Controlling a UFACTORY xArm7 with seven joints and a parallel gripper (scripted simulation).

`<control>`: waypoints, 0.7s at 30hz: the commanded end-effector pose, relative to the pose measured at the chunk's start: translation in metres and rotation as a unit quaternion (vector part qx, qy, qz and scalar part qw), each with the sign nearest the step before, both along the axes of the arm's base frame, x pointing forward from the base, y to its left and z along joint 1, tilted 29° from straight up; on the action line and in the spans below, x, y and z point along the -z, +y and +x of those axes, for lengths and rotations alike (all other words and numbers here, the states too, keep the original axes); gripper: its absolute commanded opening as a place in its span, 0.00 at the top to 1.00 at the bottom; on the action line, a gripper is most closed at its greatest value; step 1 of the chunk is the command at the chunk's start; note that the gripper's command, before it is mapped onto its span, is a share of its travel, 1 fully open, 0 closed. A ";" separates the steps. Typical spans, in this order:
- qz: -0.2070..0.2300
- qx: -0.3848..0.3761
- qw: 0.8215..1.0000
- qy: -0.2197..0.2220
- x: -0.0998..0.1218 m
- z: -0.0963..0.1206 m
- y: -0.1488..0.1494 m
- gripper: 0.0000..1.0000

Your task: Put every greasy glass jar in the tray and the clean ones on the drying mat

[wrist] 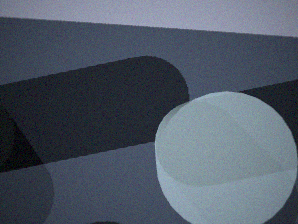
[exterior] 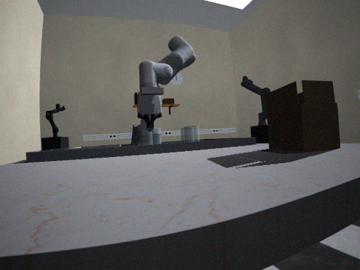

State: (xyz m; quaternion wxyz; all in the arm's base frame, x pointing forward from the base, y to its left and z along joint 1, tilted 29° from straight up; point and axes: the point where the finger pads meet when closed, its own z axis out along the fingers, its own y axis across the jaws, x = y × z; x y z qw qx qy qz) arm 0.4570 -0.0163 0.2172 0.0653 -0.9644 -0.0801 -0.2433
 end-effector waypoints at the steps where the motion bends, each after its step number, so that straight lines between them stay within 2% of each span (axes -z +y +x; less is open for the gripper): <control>1: 0.000 0.001 1.000 -0.002 -0.002 0.001 -0.001 1.00; 17: 0.000 0.001 1.000 -0.002 -0.004 0.002 -0.001 1.00; 21: 0.000 0.001 1.000 -0.002 0.003 -0.005 -0.002 1.00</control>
